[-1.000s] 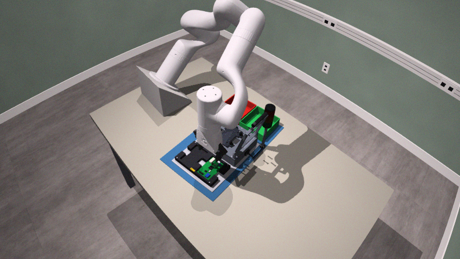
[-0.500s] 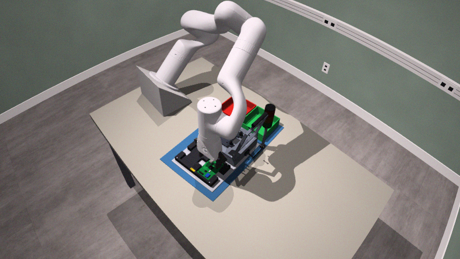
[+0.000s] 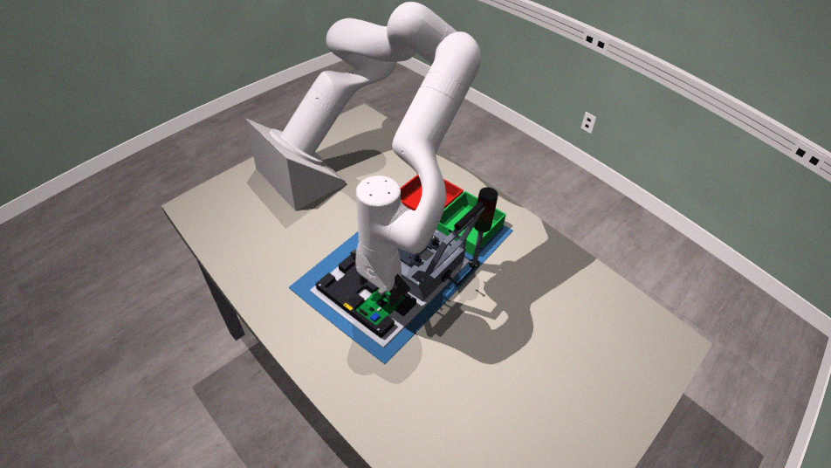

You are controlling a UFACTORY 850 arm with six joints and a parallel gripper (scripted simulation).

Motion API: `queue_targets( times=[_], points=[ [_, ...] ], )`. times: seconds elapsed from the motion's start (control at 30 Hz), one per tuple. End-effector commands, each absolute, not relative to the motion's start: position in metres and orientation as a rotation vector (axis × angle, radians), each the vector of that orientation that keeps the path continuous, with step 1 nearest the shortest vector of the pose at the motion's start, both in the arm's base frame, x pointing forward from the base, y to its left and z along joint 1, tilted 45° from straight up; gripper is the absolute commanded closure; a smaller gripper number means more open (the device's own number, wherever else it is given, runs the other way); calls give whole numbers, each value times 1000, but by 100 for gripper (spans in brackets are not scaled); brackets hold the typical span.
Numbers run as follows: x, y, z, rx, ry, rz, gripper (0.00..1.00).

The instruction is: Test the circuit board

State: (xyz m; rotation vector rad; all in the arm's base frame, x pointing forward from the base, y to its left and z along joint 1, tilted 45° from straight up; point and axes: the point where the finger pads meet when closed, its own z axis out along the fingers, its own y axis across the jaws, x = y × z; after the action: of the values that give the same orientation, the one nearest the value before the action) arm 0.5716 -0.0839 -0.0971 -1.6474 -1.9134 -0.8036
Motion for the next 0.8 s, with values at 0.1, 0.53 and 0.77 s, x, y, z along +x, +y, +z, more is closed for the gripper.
queue_targets(
  times=[0.1,0.53,0.77],
  points=[
    [572,-84,-97,-1649,-1915,-805,0],
    [573,-68,-114,-1649,-1915,-805,0],
    [574,-58,-124,-1649,-1915,-805,0]
  ],
)
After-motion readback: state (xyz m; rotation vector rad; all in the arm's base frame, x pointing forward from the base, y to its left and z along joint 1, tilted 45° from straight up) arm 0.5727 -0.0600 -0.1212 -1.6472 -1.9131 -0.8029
